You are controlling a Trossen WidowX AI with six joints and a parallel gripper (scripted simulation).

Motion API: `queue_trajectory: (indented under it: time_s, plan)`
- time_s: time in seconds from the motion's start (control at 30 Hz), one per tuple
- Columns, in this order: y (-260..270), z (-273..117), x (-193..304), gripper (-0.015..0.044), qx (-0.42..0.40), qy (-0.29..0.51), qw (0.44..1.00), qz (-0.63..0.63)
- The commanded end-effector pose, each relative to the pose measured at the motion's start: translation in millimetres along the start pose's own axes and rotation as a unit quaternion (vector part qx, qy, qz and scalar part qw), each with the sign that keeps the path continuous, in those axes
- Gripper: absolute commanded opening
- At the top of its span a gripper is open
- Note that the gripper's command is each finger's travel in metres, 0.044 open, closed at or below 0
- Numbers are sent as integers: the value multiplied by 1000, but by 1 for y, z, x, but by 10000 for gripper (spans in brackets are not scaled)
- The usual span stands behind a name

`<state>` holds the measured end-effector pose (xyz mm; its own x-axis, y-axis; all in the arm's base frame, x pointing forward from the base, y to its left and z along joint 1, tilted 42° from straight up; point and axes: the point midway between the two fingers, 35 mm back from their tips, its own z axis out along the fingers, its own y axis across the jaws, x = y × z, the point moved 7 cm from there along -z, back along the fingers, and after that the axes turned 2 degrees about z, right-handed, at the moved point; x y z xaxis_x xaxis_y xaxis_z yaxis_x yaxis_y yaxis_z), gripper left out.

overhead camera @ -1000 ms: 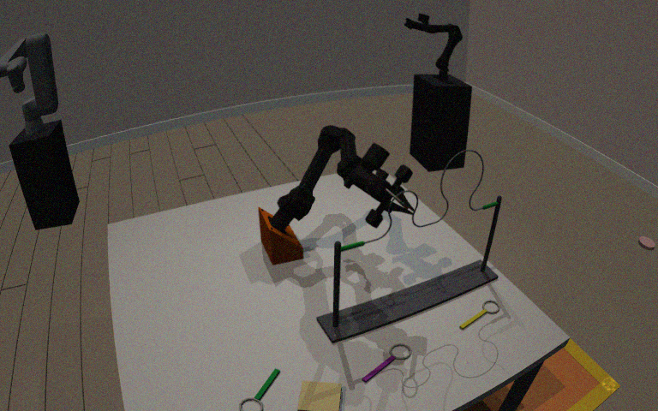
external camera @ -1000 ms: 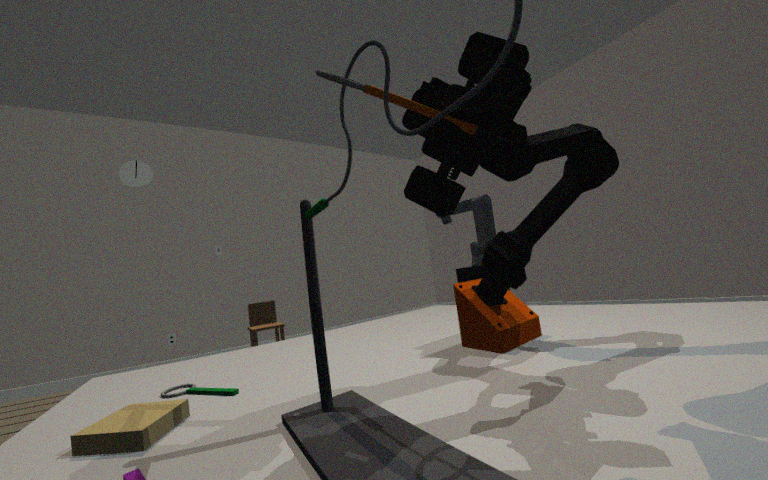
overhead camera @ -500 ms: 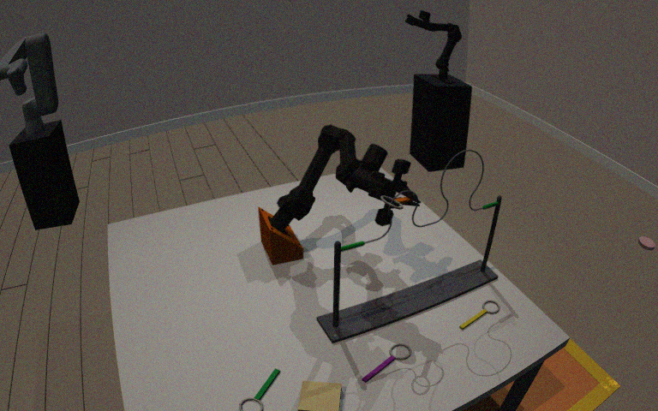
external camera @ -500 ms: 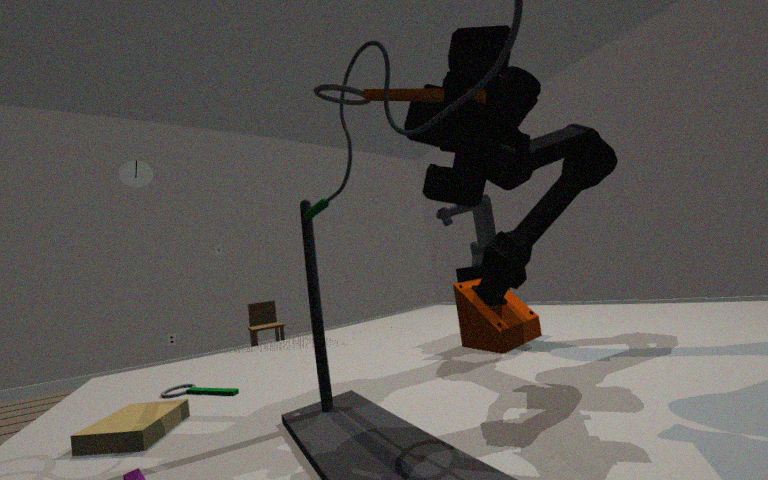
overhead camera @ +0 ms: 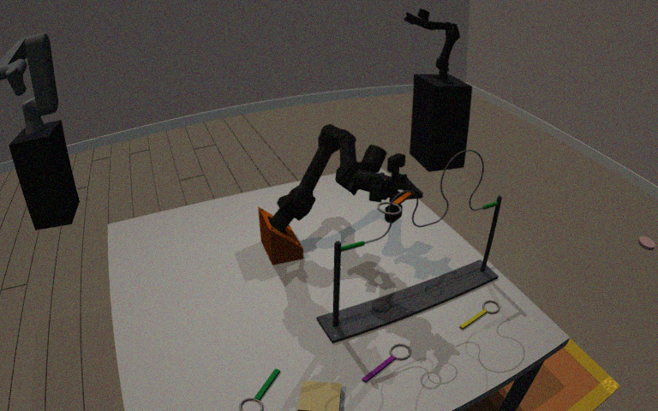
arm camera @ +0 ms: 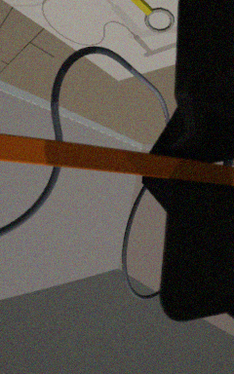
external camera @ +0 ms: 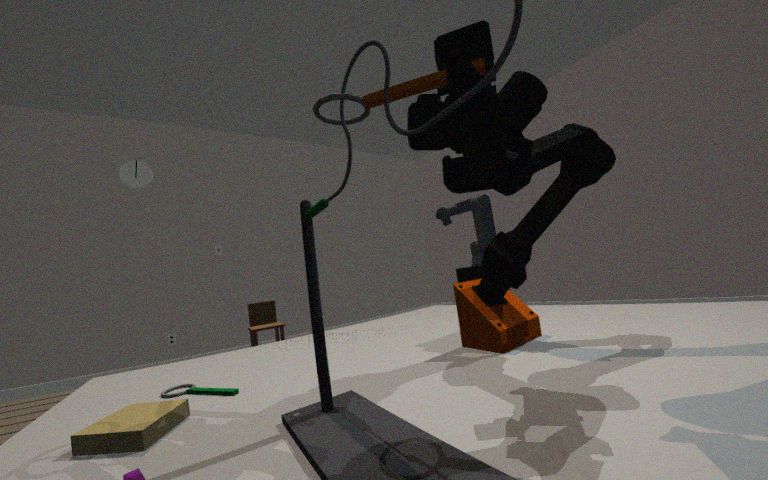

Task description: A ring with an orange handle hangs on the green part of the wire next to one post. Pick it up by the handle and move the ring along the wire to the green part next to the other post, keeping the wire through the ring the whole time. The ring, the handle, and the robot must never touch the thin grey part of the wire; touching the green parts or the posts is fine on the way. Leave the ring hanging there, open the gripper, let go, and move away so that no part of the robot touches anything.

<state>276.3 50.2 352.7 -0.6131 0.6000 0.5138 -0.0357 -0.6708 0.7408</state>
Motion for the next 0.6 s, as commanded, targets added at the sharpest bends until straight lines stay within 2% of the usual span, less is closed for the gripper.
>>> queue_trajectory:
  time_s: [0.0, 0.57]
  plan:
    - [1, 0, 0, -150, -20, -5, 999, 34]
    - [5, 2, 3, -150, -85, -17, 985, 149]
